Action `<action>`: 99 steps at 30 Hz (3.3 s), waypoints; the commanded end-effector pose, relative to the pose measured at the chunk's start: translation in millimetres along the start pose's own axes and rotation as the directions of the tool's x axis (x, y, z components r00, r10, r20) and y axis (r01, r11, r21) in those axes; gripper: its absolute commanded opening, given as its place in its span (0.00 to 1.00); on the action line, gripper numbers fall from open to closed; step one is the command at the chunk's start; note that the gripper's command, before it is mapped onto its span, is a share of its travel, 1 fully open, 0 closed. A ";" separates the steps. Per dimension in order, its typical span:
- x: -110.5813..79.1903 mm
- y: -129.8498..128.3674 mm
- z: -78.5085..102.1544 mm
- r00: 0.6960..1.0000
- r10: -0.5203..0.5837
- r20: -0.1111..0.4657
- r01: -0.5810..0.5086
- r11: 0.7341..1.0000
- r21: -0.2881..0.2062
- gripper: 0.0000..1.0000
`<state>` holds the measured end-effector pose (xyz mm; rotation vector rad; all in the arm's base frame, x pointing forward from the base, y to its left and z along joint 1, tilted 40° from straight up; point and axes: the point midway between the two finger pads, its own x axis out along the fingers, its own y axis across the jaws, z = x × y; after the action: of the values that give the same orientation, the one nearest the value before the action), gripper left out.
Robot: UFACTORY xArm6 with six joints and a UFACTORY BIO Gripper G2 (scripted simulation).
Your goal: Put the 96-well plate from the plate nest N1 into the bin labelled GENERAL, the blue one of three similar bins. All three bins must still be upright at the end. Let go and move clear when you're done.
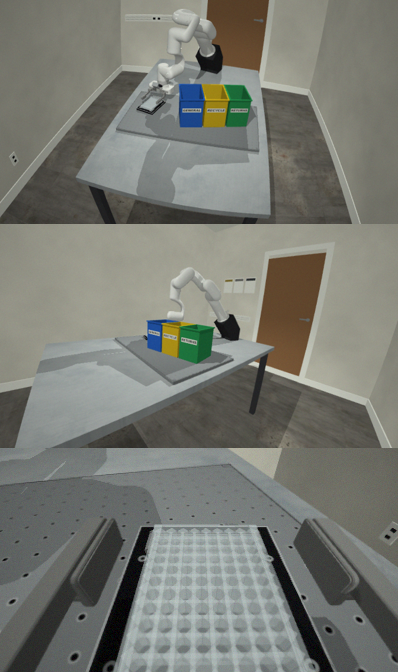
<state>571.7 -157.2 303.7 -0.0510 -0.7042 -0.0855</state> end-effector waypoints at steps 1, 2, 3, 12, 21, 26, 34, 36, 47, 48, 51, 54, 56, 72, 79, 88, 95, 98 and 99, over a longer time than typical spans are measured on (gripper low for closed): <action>0.9 -0.1 -0.9 1.000 0.000 0.003 0.000 1.000 -0.001 0.37; 0.9 -0.1 -0.9 1.000 0.000 0.003 0.000 1.000 -0.001 0.37; 0.9 -0.1 -0.9 1.000 0.000 0.003 0.000 1.000 -0.001 0.37; 0.9 -0.1 -6.9 1.000 0.000 0.003 0.000 1.000 -0.001 0.37; 0.9 -0.2 -11.6 1.000 0.000 0.003 0.000 1.000 -0.001 0.37; 1.0 -0.2 -14.9 1.000 0.000 0.003 0.000 1.000 -0.001 0.37; 0.9 -0.2 -18.9 1.000 0.000 0.003 0.000 1.000 -0.001 0.37; 1.0 -0.2 -18.9 1.000 0.000 0.003 0.000 1.000 -0.001 0.37; 0.9 -0.2 -18.9 1.000 0.000 0.003 0.000 1.000 -0.001 0.37; 0.9 -0.1 -18.9 1.000 0.000 0.003 0.000 1.000 -0.001 0.37; 0.9 -0.2 -18.9 1.000 0.000 0.003 0.000 1.000 -0.001 0.00; 0.9 -0.2 -18.9 1.000 0.000 0.003 0.000 1.000 -0.001 0.00; 1.0 -0.2 -18.9 1.000 0.000 0.003 0.000 1.000 -0.001 0.00; 1.0 -0.2 -18.9 1.000 0.000 0.003 0.000 1.000 -0.001 0.00; 1.0 -0.2 -18.9 1.000 0.000 0.003 0.000 1.000 -0.001 0.00; 1.0 -0.2 -18.9 1.000 0.000 0.003 0.000 1.000 -0.001 0.00; 1.0 -0.2 -18.9 1.000 0.000 0.003 0.000 1.000 -0.001 0.00; 1.0 -0.2 -18.9 1.000 0.000 0.003 0.000 1.000 -0.001 0.00; 1.0 -0.2 -18.9 1.000 0.000 0.003 0.000 1.000 -0.001 0.00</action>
<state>584.5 -158.8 288.4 -0.0510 -0.7045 -0.0856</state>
